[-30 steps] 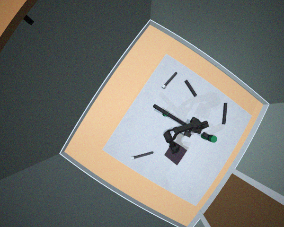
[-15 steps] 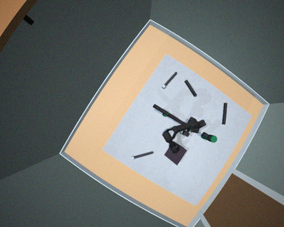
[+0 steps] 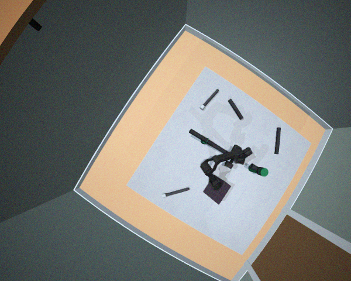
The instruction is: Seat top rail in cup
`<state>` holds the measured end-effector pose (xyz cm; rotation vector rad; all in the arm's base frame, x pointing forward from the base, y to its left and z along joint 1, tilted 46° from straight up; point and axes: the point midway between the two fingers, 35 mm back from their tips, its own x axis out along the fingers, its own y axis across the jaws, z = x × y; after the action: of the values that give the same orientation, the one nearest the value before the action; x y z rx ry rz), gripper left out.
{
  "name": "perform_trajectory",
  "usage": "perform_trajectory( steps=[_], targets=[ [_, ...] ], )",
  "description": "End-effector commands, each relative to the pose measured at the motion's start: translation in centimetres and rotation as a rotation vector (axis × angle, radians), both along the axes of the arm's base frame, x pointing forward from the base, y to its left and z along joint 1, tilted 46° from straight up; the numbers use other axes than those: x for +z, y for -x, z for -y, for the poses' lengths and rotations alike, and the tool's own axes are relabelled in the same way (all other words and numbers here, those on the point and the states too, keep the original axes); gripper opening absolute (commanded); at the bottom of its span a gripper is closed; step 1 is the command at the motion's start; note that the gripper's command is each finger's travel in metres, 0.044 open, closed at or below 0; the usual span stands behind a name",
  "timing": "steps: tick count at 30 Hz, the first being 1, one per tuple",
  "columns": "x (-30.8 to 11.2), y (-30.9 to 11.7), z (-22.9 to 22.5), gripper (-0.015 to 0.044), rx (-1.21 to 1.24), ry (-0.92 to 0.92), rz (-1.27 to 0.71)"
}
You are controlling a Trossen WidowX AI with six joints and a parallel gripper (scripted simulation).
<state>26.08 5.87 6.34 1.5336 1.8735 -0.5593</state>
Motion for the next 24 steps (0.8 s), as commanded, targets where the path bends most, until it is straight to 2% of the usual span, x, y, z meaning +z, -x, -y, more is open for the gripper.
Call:
perform_trajectory(
  steps=[1, 21, 24],
  targets=[
    [-0.5, 0.2, -0.5, 0.0440, -0.005, -0.003, -0.008],
    [-2.5, 0.7, -2.6, 0.0440, -0.006, -0.008, -0.010],
    [-2.5, 0.7, -2.6, 0.0361, -0.006, -0.008, -0.010]
  ],
)
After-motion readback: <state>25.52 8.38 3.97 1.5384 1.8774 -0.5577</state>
